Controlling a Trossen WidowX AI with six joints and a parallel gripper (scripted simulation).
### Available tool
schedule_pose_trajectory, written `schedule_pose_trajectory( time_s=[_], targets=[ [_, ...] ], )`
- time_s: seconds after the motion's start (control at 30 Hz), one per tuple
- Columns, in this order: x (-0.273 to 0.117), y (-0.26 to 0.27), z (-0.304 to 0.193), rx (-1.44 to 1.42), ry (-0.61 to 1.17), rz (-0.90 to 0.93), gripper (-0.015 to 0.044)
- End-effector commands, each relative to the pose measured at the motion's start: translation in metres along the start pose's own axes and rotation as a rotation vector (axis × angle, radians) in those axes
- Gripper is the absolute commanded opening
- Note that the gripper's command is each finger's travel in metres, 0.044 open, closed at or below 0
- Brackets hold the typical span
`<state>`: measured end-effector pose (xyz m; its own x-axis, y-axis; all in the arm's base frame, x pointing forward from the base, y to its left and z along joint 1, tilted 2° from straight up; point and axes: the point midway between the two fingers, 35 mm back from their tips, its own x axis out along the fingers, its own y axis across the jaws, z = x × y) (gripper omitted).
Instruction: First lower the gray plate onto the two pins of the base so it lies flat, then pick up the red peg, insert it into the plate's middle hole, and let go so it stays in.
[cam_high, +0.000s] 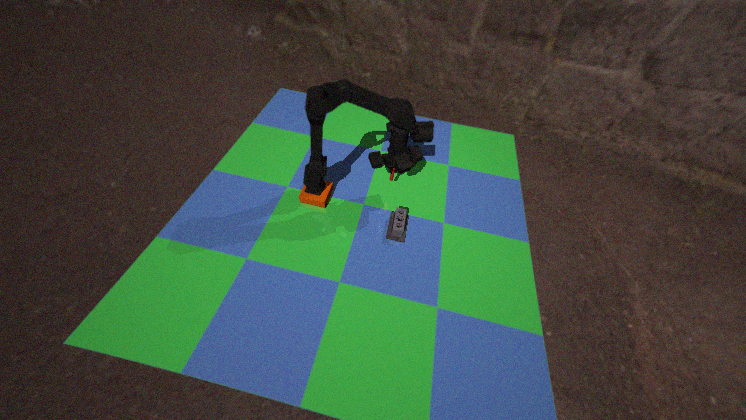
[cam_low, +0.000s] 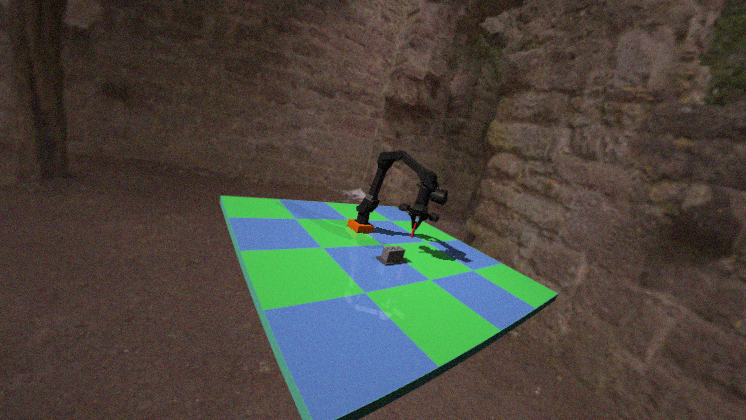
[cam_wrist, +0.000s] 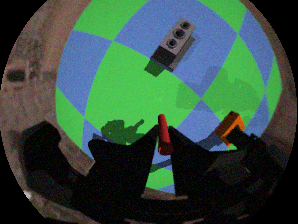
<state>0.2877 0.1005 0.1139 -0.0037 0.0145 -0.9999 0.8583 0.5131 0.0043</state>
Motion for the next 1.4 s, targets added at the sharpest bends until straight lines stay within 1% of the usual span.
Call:
schedule_pose_trajectory(
  time_s=[0.0, 0.7, 1.37],
  targets=[
    [0.001, 0.001, 0.01, 0.0, -0.001, -0.008, 0.0],
    [0.0, 0.002, 0.073, 0.015, -0.005, -0.006, 0.0],
    [0.001, -0.009, 0.134, 0.028, -0.009, -0.005, 0.0]
  ],
)
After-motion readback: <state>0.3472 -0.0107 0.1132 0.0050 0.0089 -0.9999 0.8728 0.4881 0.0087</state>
